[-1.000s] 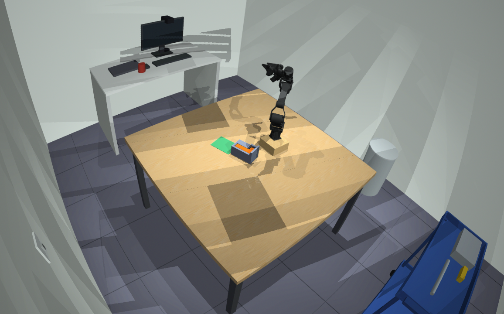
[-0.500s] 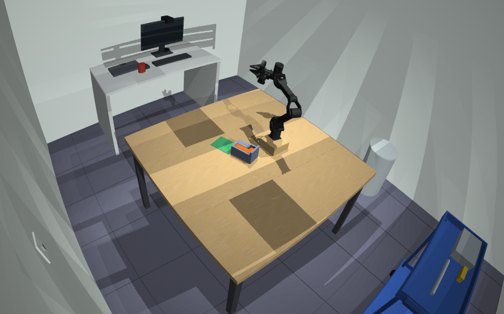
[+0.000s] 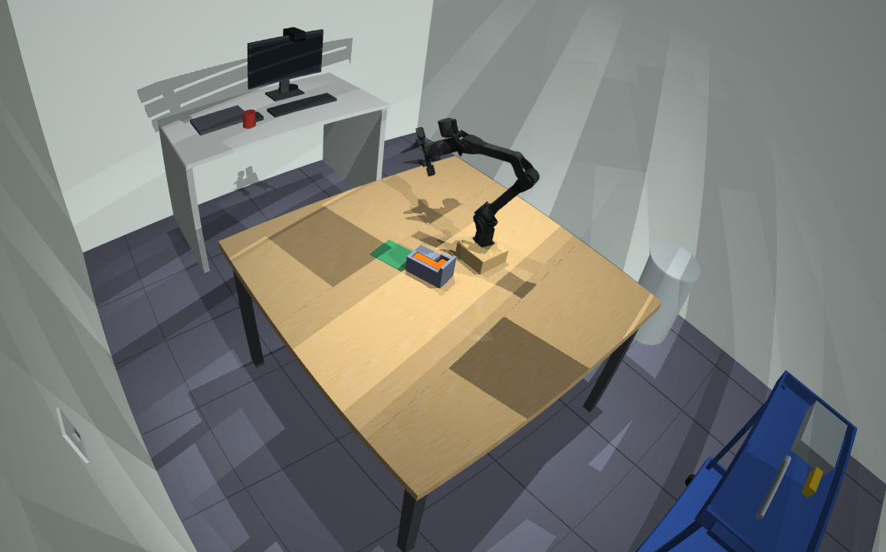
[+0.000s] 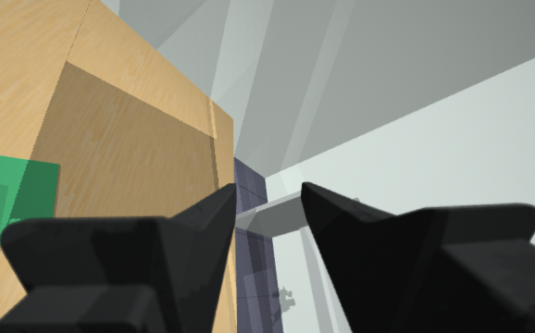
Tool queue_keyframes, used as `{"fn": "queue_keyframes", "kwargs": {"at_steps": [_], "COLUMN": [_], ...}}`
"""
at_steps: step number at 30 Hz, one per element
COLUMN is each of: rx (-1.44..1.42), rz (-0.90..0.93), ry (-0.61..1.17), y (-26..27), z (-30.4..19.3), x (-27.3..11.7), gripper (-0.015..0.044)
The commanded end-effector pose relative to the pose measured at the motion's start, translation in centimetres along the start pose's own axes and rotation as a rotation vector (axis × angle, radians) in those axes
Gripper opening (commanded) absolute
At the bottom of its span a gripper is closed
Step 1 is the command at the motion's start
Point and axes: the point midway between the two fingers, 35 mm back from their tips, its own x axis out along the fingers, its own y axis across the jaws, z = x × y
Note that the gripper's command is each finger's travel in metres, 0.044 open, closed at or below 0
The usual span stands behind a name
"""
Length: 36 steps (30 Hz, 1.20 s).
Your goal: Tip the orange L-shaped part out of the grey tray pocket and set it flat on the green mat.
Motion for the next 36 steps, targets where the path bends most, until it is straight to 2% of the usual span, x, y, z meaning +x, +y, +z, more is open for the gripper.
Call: {"fn": "queue_keyframes", "kwargs": {"at_steps": [1,9,18,26,36], "rx": [0.156,0.383,0.393,0.197,0.174], "rz": [0.167,0.581,0.935,1.014,1.009], "ry": [-0.019,0.085,0.402,0.729,0.753], "y": [3.7,14.1,25.4,32.2,34.4], "z": [2.2,7.9,12.4,13.5,12.6], "x": [2.5,4.9,1.5,-4.7,-4.4], "gripper": [0.0180,0.0180,0.0180,0.0180,0.0180]}}
